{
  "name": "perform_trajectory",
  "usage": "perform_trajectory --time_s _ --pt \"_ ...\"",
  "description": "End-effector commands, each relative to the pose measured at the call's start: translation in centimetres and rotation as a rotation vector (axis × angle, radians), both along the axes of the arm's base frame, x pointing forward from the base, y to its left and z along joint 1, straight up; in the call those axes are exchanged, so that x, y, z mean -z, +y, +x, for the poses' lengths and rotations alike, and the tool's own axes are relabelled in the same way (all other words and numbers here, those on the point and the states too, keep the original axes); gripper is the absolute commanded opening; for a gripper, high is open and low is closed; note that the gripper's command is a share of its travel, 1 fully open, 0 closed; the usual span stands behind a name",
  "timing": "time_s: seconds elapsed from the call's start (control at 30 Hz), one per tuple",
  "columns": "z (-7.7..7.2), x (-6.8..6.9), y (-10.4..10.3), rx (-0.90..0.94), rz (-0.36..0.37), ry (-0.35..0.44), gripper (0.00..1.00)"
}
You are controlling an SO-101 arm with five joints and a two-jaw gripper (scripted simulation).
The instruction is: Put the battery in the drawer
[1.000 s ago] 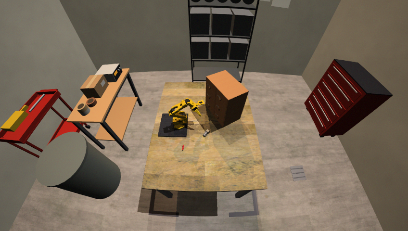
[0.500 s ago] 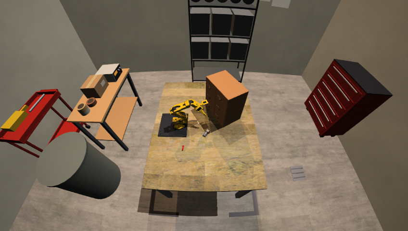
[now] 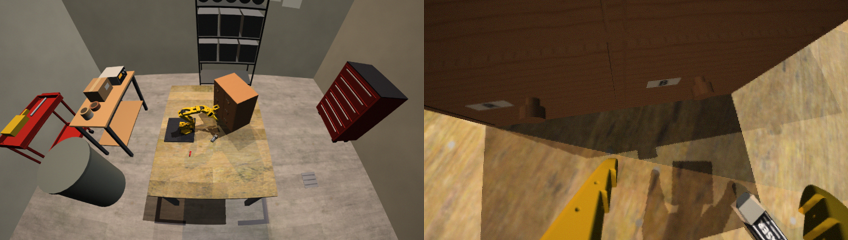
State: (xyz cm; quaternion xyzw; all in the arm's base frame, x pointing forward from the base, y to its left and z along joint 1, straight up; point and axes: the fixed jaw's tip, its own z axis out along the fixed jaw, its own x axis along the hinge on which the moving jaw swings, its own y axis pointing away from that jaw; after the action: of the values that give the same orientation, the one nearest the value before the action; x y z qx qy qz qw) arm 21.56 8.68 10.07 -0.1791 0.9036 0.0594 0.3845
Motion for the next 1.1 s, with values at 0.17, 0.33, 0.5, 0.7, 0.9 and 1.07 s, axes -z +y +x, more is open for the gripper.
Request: perform_trajectory --time_s 0.17,0.33,0.5,0.7,0.9,1.07 --pt "1.4 1.3 0.2 0.02 0.025 -0.045 0.5" --pt "2.3 1.8 0.3 0.027 0.042 -0.088 0.5" --pt "2.9 2.3 0.4 0.034 0.058 -0.132 0.5" --pt "3.4 2.7 0.4 0.039 0.072 -0.167 0.5" --pt "3.9 3.3 0.4 0.047 0.091 -0.22 0.5" --pt "4.1 3.6 0.3 0.054 0.107 -0.264 0.5"
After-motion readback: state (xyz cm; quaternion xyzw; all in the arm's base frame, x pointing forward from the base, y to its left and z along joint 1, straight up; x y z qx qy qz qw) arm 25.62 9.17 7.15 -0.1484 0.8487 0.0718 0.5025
